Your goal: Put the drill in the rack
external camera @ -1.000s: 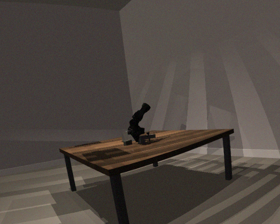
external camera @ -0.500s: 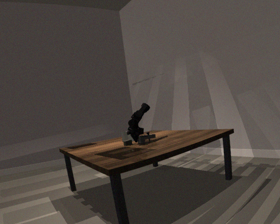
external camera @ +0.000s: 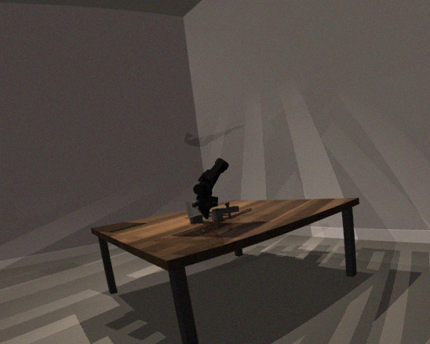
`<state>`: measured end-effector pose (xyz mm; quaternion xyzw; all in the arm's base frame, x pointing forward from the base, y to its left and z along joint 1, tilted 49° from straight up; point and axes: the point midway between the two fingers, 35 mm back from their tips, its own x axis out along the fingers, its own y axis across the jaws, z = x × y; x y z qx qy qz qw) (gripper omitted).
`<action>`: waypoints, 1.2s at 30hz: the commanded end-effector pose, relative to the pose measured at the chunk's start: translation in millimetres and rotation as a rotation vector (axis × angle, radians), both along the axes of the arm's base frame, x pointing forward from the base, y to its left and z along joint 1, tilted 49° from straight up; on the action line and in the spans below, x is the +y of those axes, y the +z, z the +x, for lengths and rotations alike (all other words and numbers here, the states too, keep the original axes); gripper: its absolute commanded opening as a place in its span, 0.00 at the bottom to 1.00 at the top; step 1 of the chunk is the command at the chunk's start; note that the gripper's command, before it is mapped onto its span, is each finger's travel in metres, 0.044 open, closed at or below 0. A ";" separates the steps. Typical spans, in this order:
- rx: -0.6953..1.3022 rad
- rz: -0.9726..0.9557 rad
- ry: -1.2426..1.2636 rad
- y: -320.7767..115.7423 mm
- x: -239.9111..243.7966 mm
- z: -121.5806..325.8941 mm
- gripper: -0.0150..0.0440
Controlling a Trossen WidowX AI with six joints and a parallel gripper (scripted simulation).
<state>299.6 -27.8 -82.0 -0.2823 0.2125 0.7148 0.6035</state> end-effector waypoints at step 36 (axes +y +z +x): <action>-0.005 -0.005 -0.002 -3.6 -0.4 0.0 1.00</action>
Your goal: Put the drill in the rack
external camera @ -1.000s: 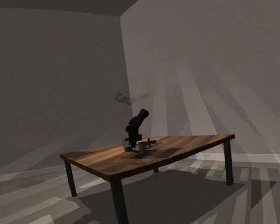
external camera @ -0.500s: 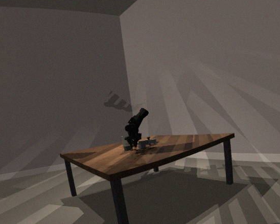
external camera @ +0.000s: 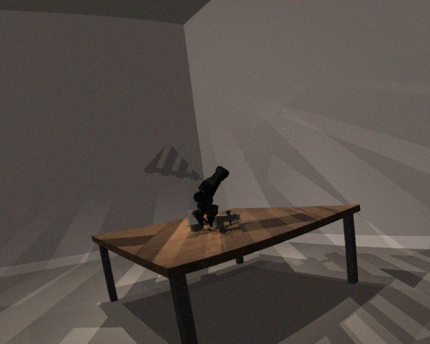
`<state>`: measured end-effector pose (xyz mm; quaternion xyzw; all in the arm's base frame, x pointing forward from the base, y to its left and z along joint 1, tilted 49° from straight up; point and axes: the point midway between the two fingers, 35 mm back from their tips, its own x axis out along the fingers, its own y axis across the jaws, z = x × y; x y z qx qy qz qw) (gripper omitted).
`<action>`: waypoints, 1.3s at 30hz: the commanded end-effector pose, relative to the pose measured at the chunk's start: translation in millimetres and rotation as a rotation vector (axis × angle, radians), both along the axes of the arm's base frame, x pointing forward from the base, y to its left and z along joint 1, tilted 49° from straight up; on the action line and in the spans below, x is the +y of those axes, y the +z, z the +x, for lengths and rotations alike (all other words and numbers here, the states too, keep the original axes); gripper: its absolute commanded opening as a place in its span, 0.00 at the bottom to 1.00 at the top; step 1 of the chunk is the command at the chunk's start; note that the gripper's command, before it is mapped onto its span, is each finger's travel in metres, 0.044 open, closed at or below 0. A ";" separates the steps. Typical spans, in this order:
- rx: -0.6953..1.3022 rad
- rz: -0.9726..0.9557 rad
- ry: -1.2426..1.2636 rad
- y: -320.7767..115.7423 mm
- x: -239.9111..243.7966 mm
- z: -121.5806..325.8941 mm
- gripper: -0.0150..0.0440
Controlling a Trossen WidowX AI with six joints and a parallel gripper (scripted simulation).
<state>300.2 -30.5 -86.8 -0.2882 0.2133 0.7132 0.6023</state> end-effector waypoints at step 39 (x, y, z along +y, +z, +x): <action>0.000 0.001 0.000 4.5 7.9 -1.1 0.25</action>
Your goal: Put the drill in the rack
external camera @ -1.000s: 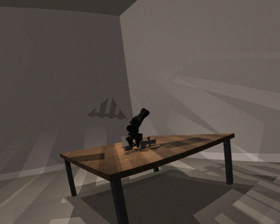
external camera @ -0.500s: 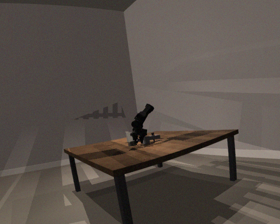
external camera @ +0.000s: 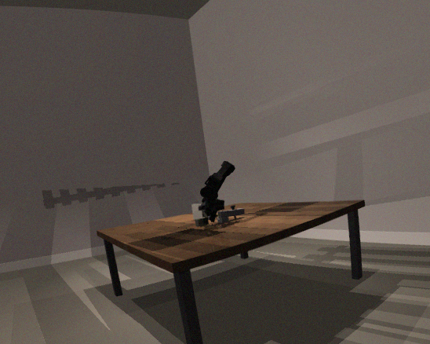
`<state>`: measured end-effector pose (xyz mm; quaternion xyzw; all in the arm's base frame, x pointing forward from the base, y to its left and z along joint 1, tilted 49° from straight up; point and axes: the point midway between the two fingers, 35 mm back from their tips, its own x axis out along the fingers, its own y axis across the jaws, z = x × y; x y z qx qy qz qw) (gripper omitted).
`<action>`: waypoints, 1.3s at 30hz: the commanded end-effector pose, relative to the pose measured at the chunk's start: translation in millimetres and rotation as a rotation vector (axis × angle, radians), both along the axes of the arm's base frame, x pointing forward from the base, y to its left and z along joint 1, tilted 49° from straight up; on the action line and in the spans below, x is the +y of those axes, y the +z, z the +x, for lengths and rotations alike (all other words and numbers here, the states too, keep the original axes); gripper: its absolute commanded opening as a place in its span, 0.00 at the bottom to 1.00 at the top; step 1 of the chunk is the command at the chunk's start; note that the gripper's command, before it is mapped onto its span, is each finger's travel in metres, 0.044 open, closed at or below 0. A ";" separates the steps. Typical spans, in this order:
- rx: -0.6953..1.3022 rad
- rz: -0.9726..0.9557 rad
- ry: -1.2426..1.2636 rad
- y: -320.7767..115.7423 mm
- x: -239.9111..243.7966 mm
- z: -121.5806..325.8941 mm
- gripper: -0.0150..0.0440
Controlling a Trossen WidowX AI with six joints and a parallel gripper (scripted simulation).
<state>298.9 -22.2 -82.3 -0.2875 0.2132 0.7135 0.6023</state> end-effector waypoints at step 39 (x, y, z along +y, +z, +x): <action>0.002 0.004 -0.004 3.0 -3.2 0.1 0.25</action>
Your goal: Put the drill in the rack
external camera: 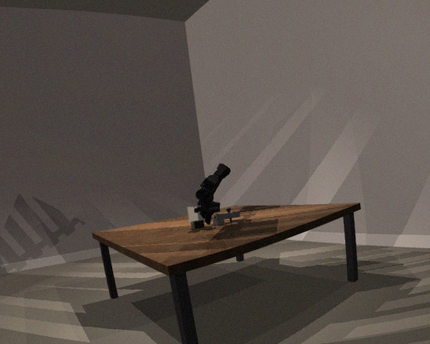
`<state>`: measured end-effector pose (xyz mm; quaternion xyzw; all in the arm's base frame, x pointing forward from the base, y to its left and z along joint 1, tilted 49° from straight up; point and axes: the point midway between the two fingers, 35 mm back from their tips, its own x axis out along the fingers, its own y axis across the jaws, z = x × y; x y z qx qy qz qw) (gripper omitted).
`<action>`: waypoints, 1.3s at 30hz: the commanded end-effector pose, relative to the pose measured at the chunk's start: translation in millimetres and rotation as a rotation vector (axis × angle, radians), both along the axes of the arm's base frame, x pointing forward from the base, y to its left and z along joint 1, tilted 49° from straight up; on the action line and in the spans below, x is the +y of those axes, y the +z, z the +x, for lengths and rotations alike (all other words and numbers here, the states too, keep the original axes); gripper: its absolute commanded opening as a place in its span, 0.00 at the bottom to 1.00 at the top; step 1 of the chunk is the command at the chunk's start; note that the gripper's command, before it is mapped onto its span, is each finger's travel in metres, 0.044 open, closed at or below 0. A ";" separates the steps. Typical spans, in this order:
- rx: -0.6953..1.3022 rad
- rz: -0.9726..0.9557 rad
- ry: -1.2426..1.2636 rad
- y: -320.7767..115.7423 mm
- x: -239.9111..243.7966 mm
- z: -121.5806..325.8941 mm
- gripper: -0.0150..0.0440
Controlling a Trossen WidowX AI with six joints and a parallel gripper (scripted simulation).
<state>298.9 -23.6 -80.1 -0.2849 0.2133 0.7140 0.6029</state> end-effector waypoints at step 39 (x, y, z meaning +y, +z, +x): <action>-0.003 -0.002 -0.003 -25.3 -31.1 7.2 0.25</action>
